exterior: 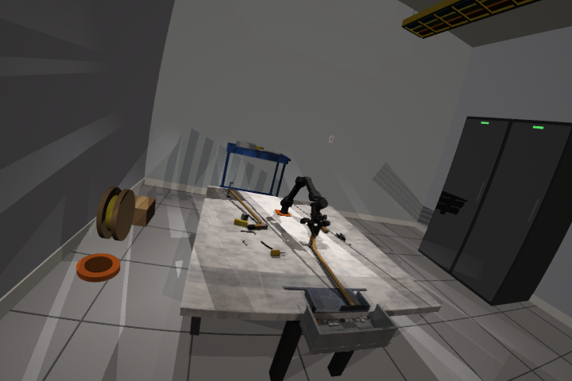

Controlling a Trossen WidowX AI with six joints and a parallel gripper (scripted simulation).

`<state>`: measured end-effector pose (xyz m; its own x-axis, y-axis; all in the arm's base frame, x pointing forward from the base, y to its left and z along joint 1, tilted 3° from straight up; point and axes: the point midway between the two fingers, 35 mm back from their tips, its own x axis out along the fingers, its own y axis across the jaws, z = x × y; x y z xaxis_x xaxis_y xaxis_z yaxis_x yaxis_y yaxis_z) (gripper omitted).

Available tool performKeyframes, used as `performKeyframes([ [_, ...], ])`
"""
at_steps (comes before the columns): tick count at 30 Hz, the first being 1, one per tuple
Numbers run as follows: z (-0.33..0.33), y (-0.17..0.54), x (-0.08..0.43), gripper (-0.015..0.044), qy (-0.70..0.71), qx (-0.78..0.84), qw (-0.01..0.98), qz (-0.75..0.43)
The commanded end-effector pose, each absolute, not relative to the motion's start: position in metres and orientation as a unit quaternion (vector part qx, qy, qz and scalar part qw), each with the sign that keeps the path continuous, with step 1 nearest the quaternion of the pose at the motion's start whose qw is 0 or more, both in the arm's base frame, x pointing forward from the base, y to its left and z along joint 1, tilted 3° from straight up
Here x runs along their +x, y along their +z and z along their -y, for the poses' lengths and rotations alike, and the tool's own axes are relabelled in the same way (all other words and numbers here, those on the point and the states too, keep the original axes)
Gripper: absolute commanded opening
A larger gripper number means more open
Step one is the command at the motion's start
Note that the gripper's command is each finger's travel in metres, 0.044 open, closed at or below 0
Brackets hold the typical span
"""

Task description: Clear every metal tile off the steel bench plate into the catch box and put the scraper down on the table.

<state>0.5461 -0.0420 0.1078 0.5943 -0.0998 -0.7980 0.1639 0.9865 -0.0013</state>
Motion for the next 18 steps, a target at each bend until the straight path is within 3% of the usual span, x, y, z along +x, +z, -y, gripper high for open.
performKeyframes([
  [1,0.0419,0.1079,0.5456,0.0,-0.074,0.036,0.892,-0.445],
  [18,0.0402,0.1113,0.5404,0.0,-0.073,0.036,0.893,-0.442],
])
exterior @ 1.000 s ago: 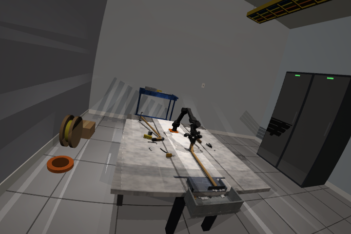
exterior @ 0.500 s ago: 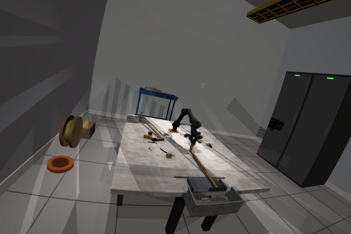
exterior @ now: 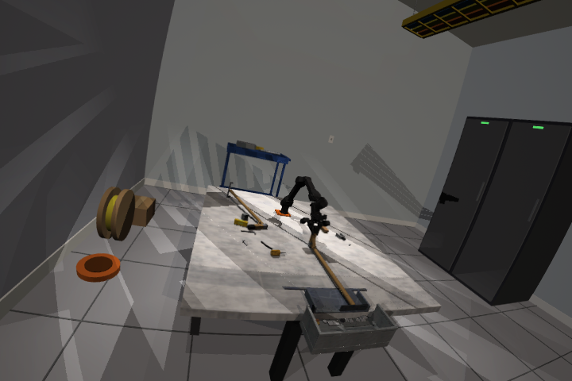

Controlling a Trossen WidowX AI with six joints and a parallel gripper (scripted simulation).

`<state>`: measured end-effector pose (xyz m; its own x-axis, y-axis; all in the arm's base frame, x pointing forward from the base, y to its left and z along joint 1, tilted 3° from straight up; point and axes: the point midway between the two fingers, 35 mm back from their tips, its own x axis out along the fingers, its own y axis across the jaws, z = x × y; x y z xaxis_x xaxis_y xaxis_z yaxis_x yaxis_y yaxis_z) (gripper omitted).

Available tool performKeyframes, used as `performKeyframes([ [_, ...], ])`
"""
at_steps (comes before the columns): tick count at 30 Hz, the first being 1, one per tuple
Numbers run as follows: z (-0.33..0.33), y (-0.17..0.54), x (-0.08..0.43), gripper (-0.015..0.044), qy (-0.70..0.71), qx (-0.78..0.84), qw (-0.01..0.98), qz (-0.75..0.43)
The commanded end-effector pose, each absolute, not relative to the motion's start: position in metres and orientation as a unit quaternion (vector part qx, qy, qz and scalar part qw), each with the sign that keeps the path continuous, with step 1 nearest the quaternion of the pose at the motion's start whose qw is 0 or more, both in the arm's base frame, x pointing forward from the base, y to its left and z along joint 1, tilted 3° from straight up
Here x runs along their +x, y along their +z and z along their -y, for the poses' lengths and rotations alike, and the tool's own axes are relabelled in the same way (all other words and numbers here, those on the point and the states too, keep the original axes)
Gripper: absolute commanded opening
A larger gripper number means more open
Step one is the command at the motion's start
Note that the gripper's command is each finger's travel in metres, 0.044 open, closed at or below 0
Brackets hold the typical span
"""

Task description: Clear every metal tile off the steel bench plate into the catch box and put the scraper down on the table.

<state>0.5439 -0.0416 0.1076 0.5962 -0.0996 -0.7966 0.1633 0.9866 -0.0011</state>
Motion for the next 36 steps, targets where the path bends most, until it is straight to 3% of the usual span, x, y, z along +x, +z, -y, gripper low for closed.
performKeyframes([
  [1,0.04,0.112,0.539,0.0,-0.073,0.036,0.893,-0.442],
  [36,0.028,0.124,0.491,0.0,-0.073,0.036,0.894,-0.441],
])
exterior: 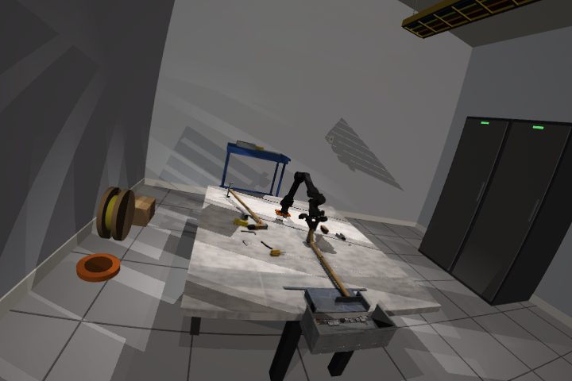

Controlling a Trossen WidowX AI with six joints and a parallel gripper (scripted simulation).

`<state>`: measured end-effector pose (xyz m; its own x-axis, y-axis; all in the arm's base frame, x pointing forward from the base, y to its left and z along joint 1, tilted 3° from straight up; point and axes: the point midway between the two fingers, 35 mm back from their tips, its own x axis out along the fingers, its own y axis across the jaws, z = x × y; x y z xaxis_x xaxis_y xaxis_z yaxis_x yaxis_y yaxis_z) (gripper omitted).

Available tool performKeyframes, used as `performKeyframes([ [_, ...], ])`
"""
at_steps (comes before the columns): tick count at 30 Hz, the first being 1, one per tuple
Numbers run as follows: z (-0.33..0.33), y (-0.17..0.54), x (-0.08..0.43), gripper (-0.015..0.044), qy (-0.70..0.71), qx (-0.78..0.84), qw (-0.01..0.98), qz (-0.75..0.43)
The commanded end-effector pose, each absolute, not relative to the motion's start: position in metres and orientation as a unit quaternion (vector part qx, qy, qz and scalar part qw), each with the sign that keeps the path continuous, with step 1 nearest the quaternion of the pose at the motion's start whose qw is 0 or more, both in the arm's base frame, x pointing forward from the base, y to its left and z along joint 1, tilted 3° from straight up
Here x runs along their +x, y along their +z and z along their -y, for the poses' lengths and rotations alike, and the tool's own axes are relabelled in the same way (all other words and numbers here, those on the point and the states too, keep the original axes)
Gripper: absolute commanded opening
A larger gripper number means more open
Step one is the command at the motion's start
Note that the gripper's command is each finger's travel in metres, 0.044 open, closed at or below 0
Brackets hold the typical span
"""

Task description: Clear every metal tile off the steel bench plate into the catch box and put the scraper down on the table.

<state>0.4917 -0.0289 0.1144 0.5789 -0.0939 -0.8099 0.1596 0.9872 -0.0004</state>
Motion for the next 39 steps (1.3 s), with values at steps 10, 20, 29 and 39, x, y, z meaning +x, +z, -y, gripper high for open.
performKeyframes([
  [10,0.025,0.126,0.476,0.0,-0.072,0.036,0.894,-0.441],
  [20,0.022,0.127,0.461,0.0,-0.072,0.036,0.894,-0.441],
  [29,0.019,0.127,0.447,0.0,-0.072,0.036,0.894,-0.441],
  [39,0.016,0.127,0.432,0.0,-0.072,0.036,0.894,-0.441],
])
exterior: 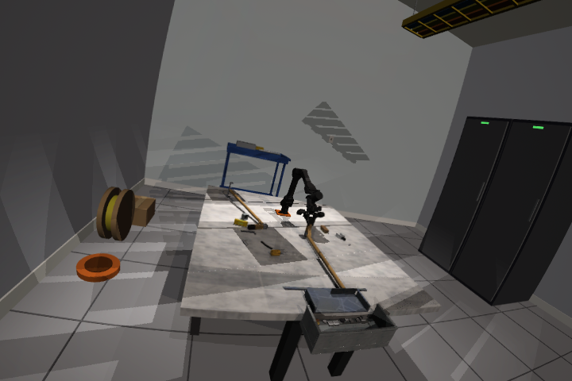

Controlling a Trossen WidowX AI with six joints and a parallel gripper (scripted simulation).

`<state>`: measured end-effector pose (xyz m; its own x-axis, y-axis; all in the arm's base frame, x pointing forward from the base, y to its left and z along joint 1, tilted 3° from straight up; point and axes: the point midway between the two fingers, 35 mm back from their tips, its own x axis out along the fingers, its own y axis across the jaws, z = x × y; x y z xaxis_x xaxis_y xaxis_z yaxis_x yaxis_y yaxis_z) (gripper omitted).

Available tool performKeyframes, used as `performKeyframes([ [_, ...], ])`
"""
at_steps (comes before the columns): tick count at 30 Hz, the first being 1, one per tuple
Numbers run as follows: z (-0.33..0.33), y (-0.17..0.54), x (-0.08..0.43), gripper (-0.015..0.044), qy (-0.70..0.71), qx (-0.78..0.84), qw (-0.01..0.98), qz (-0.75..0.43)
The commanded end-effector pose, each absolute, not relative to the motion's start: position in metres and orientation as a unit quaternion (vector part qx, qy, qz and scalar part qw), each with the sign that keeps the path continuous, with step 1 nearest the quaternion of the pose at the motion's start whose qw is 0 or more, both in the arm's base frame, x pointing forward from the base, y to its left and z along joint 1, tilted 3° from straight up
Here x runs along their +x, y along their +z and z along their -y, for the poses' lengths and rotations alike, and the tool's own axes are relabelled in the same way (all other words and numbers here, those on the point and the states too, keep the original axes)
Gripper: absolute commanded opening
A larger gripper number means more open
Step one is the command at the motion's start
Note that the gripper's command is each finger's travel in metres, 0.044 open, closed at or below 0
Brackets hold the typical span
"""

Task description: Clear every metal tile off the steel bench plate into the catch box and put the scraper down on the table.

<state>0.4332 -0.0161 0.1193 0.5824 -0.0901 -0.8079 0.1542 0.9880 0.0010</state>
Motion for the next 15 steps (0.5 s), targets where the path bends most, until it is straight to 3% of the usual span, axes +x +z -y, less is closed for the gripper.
performKeyframes([
  [1,0.016,0.127,0.43,0.0,-0.072,0.036,0.894,-0.441],
  [15,0.014,0.124,0.408,0.0,-0.072,0.036,0.894,-0.441],
])
